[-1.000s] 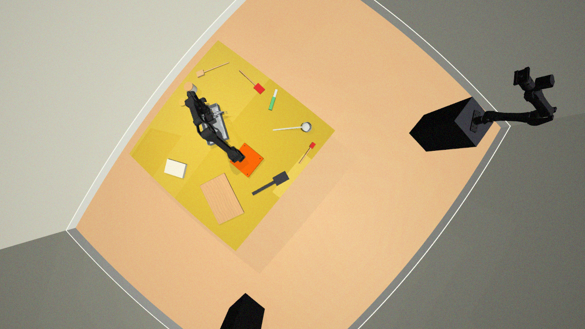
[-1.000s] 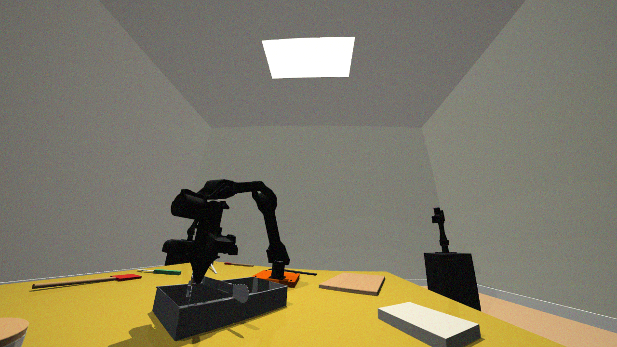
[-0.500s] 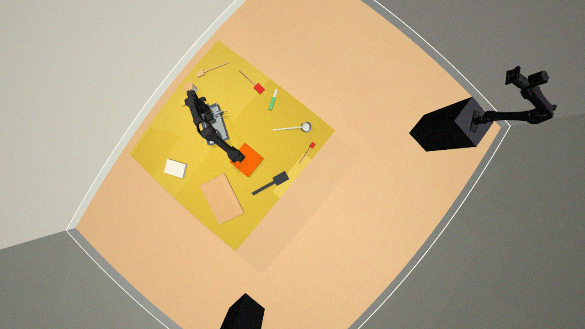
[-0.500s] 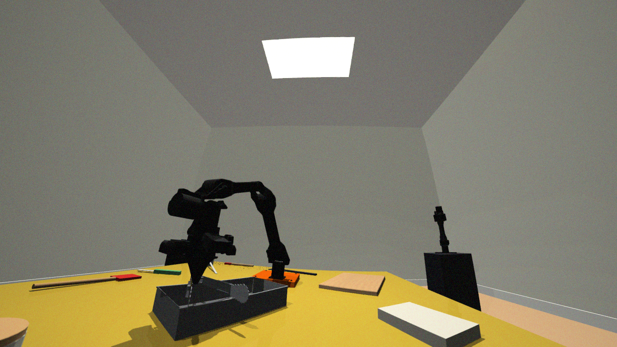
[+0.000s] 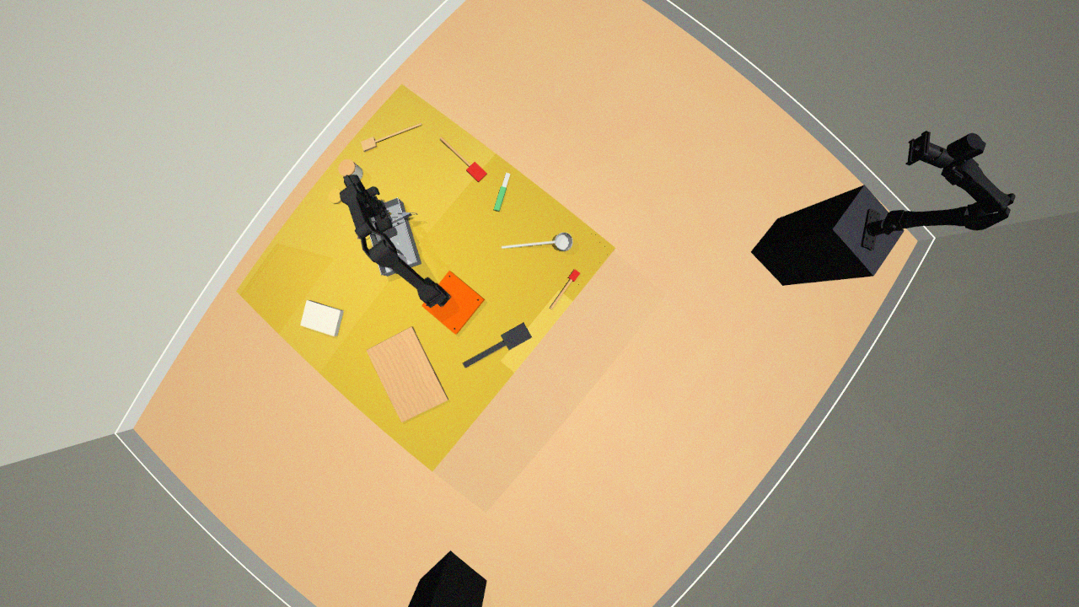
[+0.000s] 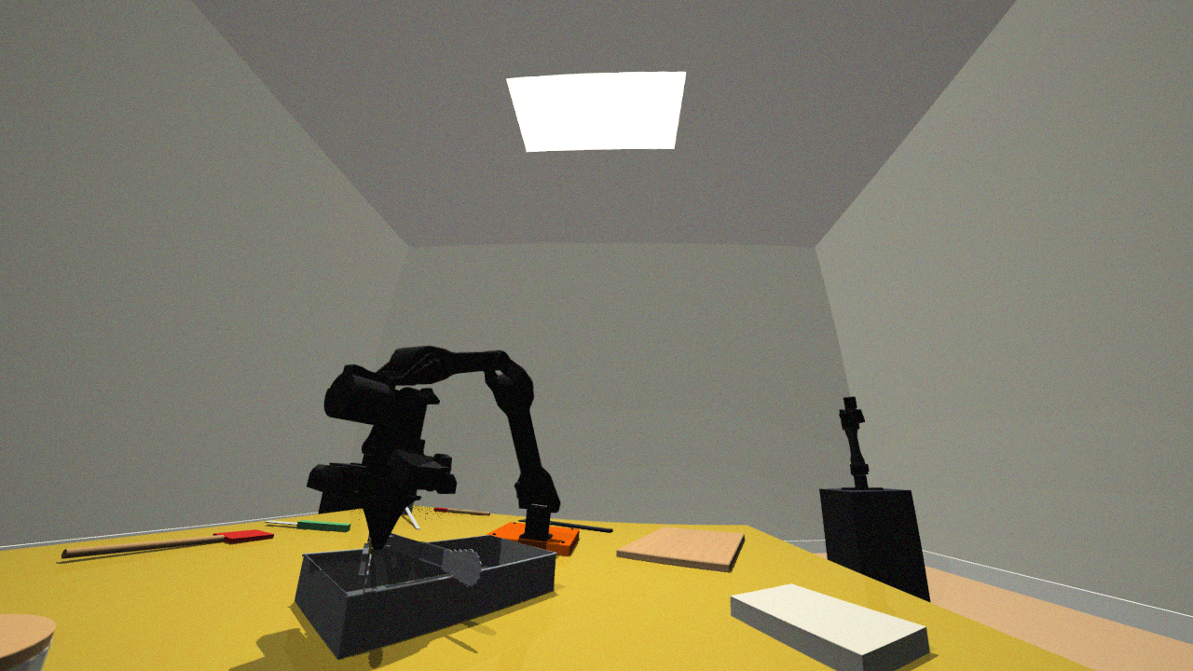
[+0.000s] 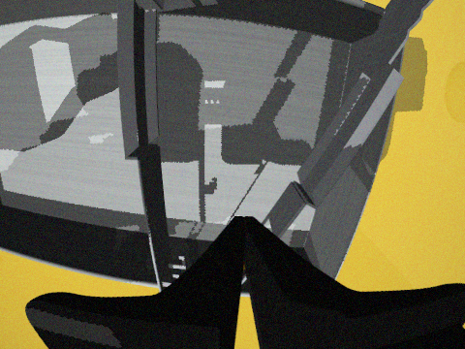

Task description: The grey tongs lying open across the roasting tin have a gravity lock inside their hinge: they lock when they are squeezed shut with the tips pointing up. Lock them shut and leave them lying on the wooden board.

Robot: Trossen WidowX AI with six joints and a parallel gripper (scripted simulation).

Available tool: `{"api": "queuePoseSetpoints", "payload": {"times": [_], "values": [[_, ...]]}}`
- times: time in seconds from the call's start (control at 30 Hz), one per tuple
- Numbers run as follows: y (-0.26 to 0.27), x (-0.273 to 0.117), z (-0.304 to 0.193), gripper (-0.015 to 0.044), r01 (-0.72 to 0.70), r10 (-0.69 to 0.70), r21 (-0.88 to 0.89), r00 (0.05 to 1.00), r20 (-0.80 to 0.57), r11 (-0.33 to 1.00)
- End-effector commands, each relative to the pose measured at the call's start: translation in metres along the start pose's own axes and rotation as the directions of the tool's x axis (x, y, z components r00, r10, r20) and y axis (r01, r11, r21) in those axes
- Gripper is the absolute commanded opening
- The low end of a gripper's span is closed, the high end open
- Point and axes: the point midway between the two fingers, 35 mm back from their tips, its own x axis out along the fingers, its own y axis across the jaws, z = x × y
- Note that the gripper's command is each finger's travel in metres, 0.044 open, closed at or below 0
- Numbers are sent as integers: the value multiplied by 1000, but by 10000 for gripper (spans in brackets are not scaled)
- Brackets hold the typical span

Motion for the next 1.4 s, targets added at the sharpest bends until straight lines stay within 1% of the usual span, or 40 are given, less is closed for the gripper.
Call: {"api": "queuePoseSetpoints", "payload": {"times": [0.0, 0.03, 0.13, 0.23, 0.37, 0.43, 0.47, 0.5, 0.77, 0.8, 0.83, 0.9, 1.0, 1.07, 1.13, 1.23, 1.37], "values": [[0, 0, 0, -150, 0, 0, 0, 1000, 0, 1000], [0, 0, 0, -150, 0, 0, 0, 1000, 0, 1000], [-2, -11, 0, -71, 3, -3, 0, 1000, 1, 1000], [-4, -35, 0, 8, 11, -11, 1, 1000, 2, 1000], [-2, -79, 0, 113, 25, -25, 3, 1000, 4, 1000], [0, -93, -1, 165, 29, -29, 4, 1000, 5, 1000], [0, -95, -1, 191, 30, -30, 4, 1000, 5, 1000], [-3, -80, 1, 218, 31, -31, 4, 999, 4, 1000], [-4, -85, 0, 427, 47, -47, 4, 999, 7, 999], [-3, -84, 0, 440, 43, -43, 4, 999, 6, 999], [-3, -84, 0, 440, 42, -42, 20, 999, 6, 999], [-3, -83, 1, 440, 40, -41, 99, 999, 6, 994], [-2, -81, 1, 440, 34, -38, 322, 999, 6, 946], [-1, -80, 2, 440, 27, -35, 498, 999, 6, 867], [0, -78, 2, 440, 20, -32, 656, 999, 6, 754], [1, -76, 3, 440, 10, -27, 846, 1000, 5, 534], [2, -73, 4, 440, -1, -21, 985, 1000, 5, 173]]}}
